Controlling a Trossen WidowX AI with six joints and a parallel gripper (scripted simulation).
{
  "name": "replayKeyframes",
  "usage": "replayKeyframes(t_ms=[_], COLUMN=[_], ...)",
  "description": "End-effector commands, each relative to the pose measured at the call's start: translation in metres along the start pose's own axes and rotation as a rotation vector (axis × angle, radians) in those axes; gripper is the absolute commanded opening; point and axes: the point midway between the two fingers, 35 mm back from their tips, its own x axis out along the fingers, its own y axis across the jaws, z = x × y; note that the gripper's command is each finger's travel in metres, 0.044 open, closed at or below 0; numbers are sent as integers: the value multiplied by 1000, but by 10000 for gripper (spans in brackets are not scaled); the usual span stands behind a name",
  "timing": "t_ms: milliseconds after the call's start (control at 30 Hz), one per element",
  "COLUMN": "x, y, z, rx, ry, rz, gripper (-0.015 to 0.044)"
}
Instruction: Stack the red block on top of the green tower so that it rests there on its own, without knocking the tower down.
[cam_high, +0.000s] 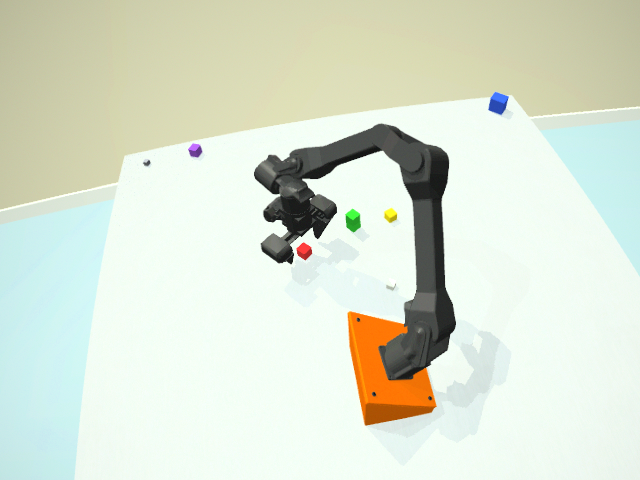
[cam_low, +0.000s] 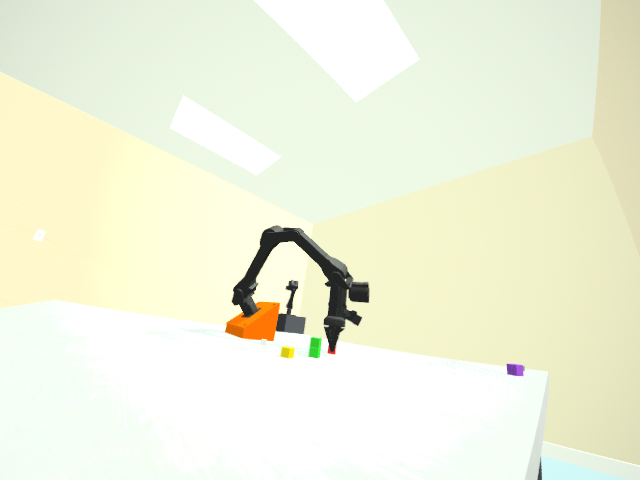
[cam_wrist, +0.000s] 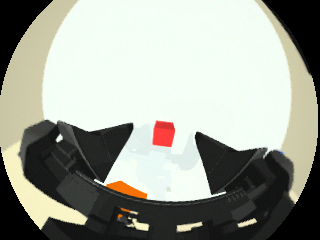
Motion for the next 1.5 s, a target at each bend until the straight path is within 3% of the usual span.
replayKeyframes(t_ms=[0, 433, 867, 1067, 1167, 1467], x=[5, 4, 4, 4, -3, -49], y=[2, 2, 2, 2, 2, 2], z=[-4, -4, -4, -4, -3, -1], rx=[-12, -12, -12, -12, -12, -13], ry=[13, 13, 13, 13, 12, 11], rz=[-3, -3, -3, -3, -3, -1], gripper=[440, 440, 99, 59, 0, 0])
